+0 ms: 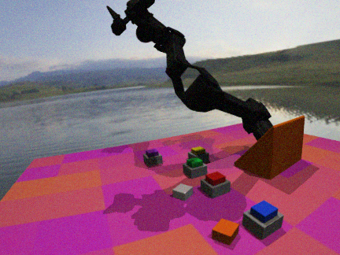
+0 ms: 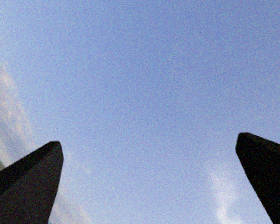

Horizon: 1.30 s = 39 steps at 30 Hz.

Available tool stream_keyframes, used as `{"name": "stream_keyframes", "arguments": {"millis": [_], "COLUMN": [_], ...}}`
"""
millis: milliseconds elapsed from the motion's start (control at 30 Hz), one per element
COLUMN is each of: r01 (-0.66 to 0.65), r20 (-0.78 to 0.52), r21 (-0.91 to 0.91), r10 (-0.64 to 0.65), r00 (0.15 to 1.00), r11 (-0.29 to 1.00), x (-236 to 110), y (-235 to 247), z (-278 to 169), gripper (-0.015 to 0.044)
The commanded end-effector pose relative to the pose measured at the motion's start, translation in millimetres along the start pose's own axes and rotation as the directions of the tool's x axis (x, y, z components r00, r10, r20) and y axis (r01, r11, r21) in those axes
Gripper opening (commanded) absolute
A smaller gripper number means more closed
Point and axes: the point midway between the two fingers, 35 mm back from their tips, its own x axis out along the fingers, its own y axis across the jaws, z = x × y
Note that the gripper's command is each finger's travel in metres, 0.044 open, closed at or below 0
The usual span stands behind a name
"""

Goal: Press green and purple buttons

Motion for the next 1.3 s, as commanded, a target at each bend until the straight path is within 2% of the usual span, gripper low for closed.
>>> {"name": "stream_keyframes", "arguments": {"millis": [0, 67, 167, 300, 500, 667, 800, 933, 1100, 1267], "r01": [-0.001, 0.016, 0.203, 0.356, 0.608, 0.769, 0.865, 0.93, 0.973, 0.988], "r20": [-0.01, -0.083, -0.173, -0.26, -0.463, -0.65, -0.792, -0.909, -0.99, -0.982], "r21": [-0.009, -0.056, 0.02, 0.088, 0.183, 0.216, 0.208, 0.171, 0.097, 0.021], "r10": [0.001, -0.02, -0.197, -0.324, -0.477, -0.499, -0.439, -0.313, -0.081, 0.186], "r00": [1.0, 0.996, 0.965, 0.91, 0.747, 0.573, 0.423, 0.277, 0.116, -0.009], "r11": [1.0, 0.998, 0.979, 0.93, 0.773, 0.601, 0.457, 0.326, 0.207, 0.156], "x": [-1, -5, -17, -34, -83, -134, -178, -220, -265, -297], "y": [0, -12, -79, -128, -195, -218, -213, -185, -126, -48], "z": [-2, -20, -44, -69, -133, -195, -246, -292, -335, -354], "gripper": [0.04, 0.04, 0.04, 0.04, 0.04, 0.04, 0.04, 0.04, 0.04, 0.04]}}
